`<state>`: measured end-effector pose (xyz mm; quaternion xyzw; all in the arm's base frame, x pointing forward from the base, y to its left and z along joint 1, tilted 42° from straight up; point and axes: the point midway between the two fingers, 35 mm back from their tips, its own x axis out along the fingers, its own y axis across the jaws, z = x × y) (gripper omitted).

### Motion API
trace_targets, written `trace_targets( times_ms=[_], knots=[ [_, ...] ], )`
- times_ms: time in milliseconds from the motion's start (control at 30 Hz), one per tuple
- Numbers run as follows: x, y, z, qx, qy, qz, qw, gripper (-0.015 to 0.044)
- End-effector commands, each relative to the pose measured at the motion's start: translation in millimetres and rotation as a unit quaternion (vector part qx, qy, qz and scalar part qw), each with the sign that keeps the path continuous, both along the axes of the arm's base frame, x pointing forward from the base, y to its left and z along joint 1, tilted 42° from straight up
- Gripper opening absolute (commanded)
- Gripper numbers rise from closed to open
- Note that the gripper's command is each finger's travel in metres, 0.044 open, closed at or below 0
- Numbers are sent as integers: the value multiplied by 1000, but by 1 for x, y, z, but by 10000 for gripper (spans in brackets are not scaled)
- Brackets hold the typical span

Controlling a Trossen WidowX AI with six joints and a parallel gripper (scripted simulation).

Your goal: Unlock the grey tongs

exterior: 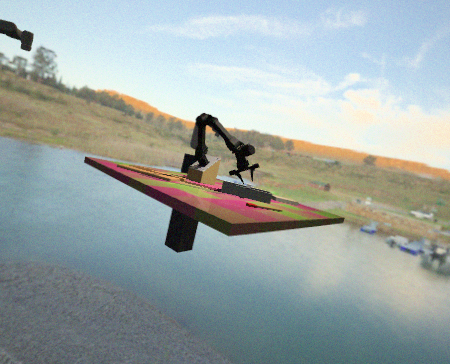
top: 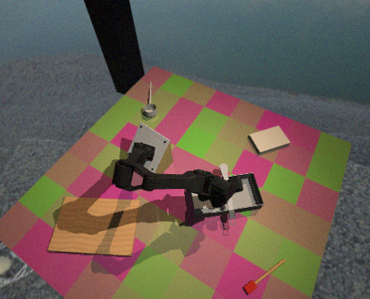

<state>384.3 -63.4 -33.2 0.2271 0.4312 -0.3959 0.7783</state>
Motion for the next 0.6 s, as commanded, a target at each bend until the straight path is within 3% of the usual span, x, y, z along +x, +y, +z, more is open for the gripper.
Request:
trace_targets(
  times_ms=[0, 567],
  knots=[
    [3, -4, -6, 1, 1, 1, 1000, 260],
    [12, -16, -29, 1, 1, 1, 1000, 260]
  ],
)
